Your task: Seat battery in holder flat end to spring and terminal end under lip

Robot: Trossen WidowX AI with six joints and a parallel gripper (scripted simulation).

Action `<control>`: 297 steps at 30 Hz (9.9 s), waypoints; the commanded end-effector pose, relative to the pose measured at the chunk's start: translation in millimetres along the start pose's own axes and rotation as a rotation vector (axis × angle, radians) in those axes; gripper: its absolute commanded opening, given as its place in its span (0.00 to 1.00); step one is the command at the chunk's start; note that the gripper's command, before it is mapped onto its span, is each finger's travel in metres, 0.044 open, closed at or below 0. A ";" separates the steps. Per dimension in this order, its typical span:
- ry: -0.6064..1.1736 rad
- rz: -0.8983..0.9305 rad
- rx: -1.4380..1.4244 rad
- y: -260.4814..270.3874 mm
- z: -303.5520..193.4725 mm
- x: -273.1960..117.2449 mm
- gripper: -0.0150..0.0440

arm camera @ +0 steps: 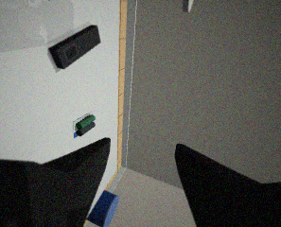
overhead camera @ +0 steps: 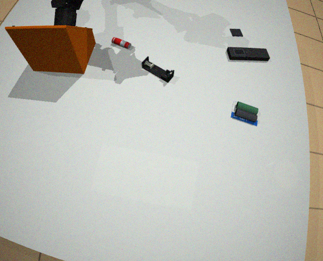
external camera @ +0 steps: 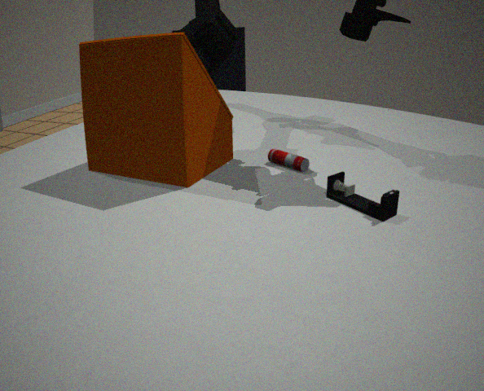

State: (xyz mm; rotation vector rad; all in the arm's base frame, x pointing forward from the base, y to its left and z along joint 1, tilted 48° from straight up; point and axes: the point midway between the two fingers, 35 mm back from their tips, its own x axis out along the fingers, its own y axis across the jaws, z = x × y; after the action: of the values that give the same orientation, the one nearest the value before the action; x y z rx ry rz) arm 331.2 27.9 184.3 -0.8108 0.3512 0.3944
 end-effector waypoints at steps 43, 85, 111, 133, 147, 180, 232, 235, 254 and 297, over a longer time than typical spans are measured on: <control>-0.988 0.915 -1.254 241.5 -85.3 -63.5 0.65; -0.991 0.914 -1.252 289.3 -80.4 -48.1 0.43; -0.943 0.945 -1.188 238.8 -85.2 -59.8 0.37; -0.238 1.212 -0.205 204.0 -95.8 -5.7 0.37; 0.210 1.225 0.437 186.5 -106.9 29.3 0.37; 1.001 0.963 1.544 163.7 -138.2 89.2 0.37; 0.722 0.608 1.625 214.3 -136.3 108.6 0.37; 0.709 0.592 1.629 215.5 -135.8 108.1 0.37; 0.636 0.510 1.656 219.7 -131.8 103.7 0.37; 0.639 0.527 1.659 230.7 -129.4 82.1 0.37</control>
State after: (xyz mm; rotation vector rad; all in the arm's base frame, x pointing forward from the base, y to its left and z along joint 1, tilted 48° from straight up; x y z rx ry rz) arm 280.2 90.2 -78.1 0.8505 1.2424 0.1885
